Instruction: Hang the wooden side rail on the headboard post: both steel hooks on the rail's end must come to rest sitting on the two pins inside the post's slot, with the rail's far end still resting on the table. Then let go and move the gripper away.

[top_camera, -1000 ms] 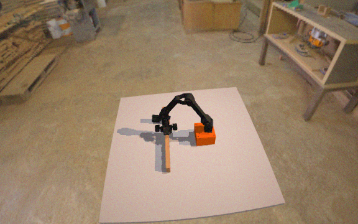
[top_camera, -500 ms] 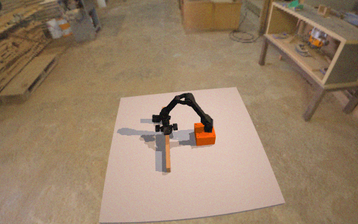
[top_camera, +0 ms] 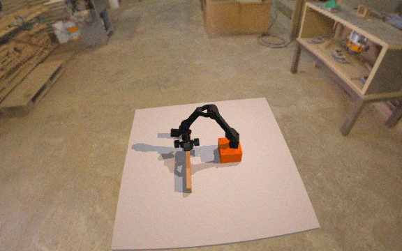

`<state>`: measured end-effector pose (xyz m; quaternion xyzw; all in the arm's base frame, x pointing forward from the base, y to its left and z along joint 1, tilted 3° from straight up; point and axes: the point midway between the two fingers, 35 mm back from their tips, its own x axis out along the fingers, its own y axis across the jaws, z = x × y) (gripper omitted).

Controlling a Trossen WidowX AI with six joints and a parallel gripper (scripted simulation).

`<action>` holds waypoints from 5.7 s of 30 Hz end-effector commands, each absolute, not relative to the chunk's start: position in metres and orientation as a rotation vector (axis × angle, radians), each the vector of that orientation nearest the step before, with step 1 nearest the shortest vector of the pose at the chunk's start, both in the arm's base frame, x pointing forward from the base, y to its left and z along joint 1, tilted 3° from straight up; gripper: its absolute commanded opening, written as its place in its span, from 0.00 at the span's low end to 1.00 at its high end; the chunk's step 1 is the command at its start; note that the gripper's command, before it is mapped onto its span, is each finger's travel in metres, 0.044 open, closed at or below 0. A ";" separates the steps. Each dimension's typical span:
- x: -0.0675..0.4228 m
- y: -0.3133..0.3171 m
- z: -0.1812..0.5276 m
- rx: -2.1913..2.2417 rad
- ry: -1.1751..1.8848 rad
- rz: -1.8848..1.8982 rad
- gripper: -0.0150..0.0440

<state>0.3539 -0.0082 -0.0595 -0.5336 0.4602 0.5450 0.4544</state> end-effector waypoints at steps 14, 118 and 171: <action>0.353 -0.008 -0.055 -1.325 1.129 1.358 0.25; 0.354 -0.008 -0.038 -1.325 1.129 1.358 0.25; 0.358 -0.011 -0.037 -1.326 1.129 1.357 0.25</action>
